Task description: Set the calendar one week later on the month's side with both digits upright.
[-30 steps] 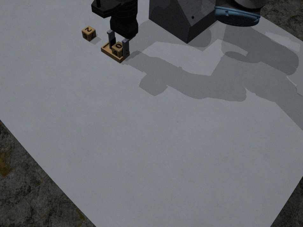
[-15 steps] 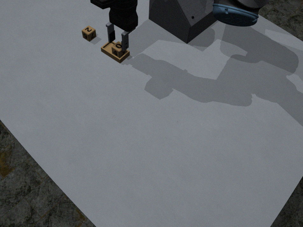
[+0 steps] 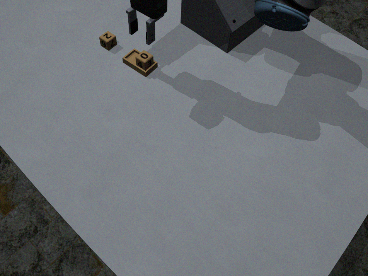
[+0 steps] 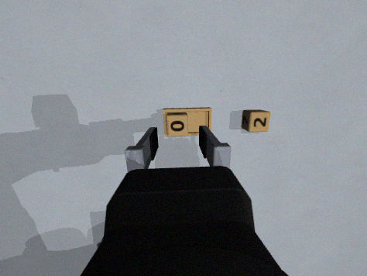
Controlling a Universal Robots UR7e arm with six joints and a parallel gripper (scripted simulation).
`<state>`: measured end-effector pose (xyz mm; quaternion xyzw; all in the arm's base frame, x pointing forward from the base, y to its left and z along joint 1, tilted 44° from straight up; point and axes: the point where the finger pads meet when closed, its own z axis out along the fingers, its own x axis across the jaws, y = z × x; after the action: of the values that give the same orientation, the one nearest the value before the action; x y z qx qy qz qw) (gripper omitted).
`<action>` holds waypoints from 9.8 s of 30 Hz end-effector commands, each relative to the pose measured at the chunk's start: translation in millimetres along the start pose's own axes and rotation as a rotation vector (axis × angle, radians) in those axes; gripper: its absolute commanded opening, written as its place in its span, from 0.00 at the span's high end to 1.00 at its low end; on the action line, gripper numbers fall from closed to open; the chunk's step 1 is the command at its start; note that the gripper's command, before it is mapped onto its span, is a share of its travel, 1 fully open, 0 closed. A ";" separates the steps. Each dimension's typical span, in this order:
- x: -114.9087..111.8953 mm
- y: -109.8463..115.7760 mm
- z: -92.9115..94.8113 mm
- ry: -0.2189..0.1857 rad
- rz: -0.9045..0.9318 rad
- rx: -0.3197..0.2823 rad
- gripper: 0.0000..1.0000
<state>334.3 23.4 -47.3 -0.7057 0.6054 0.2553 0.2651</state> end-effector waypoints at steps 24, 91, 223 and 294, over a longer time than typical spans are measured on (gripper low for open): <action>-1.2 1.7 -7.4 -0.006 0.003 -0.004 0.00; 109.9 -1.4 5.3 -0.003 1.314 -0.006 0.00; 126.3 2.6 65.4 -0.002 1.585 -0.011 0.10; 125.7 2.5 64.9 -0.002 1.584 -0.010 0.10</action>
<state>346.2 -23.6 -181.0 -0.0651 0.9260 0.3718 0.0014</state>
